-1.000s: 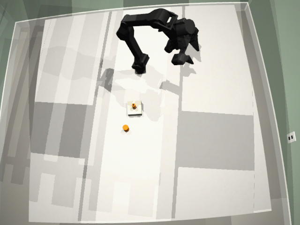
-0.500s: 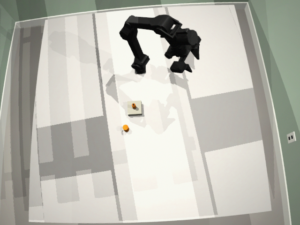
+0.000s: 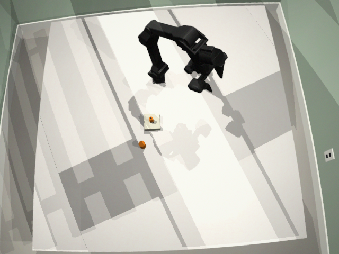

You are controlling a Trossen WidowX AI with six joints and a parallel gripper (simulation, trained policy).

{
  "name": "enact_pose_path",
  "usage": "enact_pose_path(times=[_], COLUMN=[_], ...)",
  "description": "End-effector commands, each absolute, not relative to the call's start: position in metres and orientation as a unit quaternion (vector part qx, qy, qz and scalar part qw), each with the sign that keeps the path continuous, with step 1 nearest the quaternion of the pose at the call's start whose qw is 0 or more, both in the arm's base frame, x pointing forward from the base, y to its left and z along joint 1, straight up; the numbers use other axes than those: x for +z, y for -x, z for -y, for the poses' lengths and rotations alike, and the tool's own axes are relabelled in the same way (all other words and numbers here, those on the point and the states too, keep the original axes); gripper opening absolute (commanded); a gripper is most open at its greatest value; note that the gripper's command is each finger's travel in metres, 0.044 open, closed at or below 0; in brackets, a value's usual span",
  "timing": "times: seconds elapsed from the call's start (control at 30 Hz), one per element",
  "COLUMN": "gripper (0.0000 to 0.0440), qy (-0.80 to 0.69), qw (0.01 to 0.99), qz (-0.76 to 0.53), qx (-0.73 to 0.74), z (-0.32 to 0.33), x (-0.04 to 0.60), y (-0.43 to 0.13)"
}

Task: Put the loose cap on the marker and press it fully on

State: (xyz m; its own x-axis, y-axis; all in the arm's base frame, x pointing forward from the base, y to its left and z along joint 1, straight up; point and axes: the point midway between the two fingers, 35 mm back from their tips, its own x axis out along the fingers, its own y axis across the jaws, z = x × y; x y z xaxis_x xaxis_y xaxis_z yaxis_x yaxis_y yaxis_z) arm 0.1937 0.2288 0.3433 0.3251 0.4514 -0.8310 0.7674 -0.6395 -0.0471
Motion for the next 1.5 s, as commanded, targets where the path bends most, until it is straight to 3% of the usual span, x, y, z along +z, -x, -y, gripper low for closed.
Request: enact_pose_path(times=[0.0, 1.47], gripper=[0.0341, 0.034], qy=[-0.792, -0.782], qw=[0.18, 0.125], qz=[-0.372, -0.224], qx=[-0.449, -0.568], z=[-0.225, -0.14], x=[0.338, 0.282], y=[-0.203, -0.297])
